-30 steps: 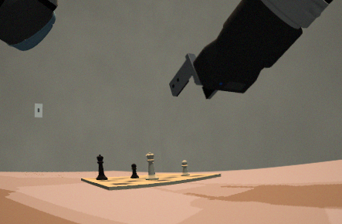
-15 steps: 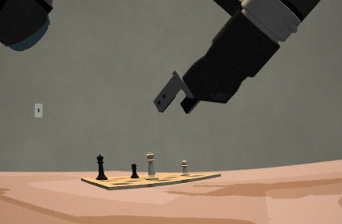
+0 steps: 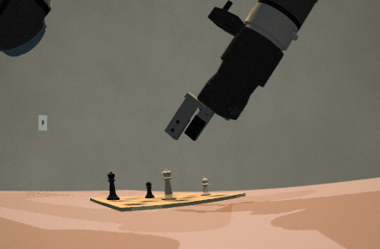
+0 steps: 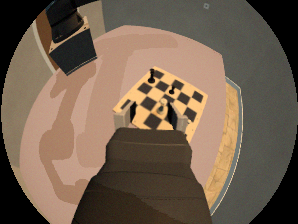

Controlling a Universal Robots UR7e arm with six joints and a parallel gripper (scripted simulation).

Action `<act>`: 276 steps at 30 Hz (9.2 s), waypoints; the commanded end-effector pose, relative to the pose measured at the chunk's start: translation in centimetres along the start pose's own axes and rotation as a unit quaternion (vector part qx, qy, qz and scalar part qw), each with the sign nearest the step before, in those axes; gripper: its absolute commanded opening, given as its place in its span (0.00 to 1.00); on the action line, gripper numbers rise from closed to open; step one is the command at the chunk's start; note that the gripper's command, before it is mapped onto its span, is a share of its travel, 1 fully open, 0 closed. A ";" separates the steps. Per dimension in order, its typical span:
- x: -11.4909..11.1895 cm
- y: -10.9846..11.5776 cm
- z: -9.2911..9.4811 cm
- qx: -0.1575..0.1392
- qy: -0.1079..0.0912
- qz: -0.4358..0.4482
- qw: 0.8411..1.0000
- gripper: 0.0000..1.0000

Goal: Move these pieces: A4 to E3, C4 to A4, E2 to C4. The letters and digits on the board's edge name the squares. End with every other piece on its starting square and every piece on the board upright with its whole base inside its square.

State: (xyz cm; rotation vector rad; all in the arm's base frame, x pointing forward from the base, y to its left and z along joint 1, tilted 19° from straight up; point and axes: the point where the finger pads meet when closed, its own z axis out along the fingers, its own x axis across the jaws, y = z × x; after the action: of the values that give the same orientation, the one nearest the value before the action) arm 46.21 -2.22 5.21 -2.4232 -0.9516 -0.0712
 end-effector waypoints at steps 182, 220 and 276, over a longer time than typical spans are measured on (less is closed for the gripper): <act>9.3 -0.2 3.1 -0.326 0.186 0.515 0.771 0.68; 9.2 2.6 5.8 -0.326 0.187 0.515 0.770 0.68; 9.3 2.7 5.7 -0.326 0.188 0.515 0.770 0.68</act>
State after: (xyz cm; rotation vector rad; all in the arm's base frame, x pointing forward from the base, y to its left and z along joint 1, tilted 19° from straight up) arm 54.00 4.81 1.22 -3.0143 0.7865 -0.5246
